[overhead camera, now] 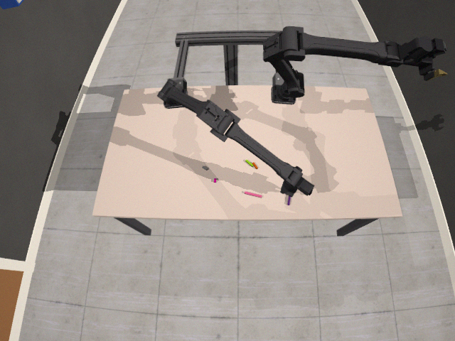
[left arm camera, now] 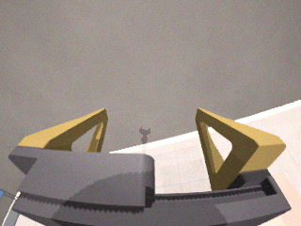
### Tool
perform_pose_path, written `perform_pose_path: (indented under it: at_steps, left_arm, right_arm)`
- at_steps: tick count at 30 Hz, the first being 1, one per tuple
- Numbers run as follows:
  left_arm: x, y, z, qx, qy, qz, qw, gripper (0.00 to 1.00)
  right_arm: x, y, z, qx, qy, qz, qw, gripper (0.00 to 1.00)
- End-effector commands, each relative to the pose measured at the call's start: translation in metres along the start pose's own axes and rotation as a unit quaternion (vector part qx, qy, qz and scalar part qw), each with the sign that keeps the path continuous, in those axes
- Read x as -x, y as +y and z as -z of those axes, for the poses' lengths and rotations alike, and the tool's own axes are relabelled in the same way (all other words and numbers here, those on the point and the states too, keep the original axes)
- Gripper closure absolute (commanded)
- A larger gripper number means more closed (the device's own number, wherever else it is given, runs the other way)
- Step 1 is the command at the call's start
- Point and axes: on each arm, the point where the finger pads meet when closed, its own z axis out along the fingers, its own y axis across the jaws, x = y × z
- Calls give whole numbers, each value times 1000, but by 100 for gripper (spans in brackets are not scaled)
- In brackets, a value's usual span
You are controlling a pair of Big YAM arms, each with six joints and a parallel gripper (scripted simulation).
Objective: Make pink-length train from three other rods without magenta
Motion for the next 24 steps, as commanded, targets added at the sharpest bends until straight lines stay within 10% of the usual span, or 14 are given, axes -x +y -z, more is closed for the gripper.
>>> perform_pose_path:
  at_steps: [1, 24]
  left_arm:
    - [48, 5, 1, 4, -44, -6, 999, 0]
    - [48, 5, 1, 4, -44, -6, 999, 0]
  right_arm:
    - [18, -15, 19, -5, -25, -7, 1000, 96]
    - [17, 2, 128, -4, -25, -2, 1000, 96]
